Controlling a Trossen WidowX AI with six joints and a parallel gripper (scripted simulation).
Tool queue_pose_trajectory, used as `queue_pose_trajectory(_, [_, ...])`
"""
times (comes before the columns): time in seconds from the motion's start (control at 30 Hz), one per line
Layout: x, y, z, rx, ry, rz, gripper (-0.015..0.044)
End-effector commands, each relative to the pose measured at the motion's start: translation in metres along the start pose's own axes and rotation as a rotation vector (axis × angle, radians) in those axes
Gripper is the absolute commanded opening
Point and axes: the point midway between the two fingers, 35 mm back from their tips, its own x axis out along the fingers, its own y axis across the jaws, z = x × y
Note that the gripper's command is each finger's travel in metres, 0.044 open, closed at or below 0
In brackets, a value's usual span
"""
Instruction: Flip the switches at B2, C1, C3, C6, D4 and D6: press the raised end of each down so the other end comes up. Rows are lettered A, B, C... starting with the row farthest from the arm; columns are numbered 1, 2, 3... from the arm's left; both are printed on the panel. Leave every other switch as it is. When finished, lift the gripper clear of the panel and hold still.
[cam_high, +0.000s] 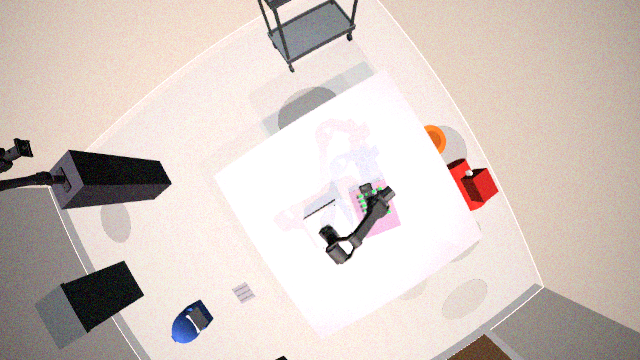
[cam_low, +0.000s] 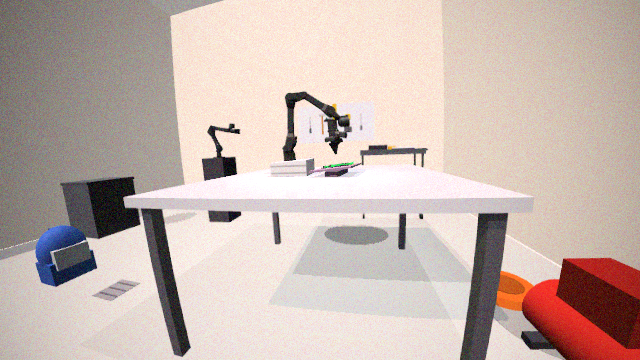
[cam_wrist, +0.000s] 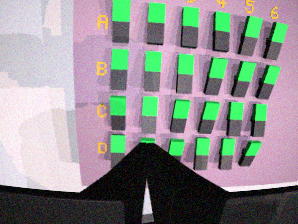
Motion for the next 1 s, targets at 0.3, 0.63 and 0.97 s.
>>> queue_pose_trajectory(0.3, [0.033,-0.035,0.011,0.012,0.021,-0.004,0.0000])
queue_pose_trajectory(0.63, [0.044,-0.035,0.011,0.012,0.021,-0.004,0.0000])
queue_pose_trajectory(0.97, [0.057,-0.035,0.011,0.012,0.021,-0.004,0.0000])
